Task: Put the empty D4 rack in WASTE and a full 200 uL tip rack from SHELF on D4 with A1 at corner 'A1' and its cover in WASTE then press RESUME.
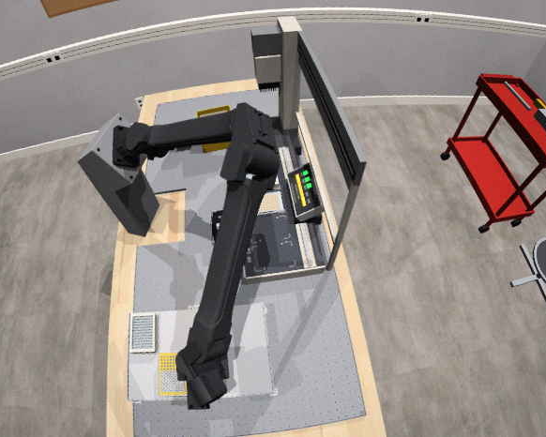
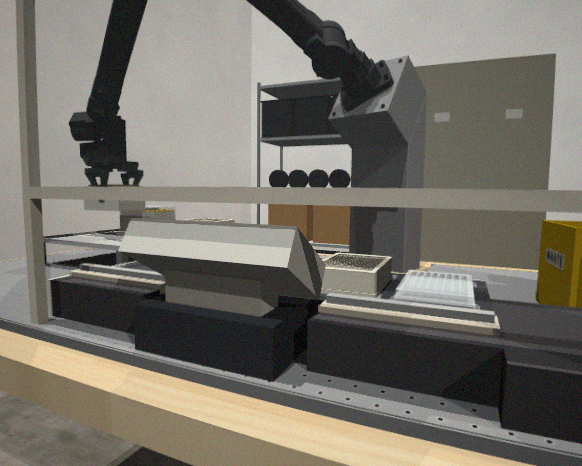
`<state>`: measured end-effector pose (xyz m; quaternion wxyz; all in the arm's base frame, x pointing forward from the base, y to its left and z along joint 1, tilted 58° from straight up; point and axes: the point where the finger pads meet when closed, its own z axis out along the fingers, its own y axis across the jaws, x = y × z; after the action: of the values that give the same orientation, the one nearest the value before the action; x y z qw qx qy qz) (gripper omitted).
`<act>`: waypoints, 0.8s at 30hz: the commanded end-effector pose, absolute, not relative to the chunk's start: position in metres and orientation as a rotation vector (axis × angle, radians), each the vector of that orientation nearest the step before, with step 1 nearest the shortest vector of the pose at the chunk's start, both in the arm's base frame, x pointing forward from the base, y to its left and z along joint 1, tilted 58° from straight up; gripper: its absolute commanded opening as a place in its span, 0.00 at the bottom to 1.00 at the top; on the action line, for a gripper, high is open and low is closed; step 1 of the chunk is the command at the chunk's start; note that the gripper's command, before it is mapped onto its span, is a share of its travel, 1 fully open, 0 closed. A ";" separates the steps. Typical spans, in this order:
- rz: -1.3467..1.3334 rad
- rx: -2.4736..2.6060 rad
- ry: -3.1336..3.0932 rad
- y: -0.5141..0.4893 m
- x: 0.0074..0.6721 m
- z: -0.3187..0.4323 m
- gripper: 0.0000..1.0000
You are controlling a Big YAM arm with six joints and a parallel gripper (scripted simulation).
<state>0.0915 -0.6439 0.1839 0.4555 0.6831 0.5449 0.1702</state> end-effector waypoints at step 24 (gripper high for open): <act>0.374 1.675 1.332 -0.626 0.044 0.217 0.00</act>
<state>0.0661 -0.6294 0.2031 0.4566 0.6828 0.5447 0.1690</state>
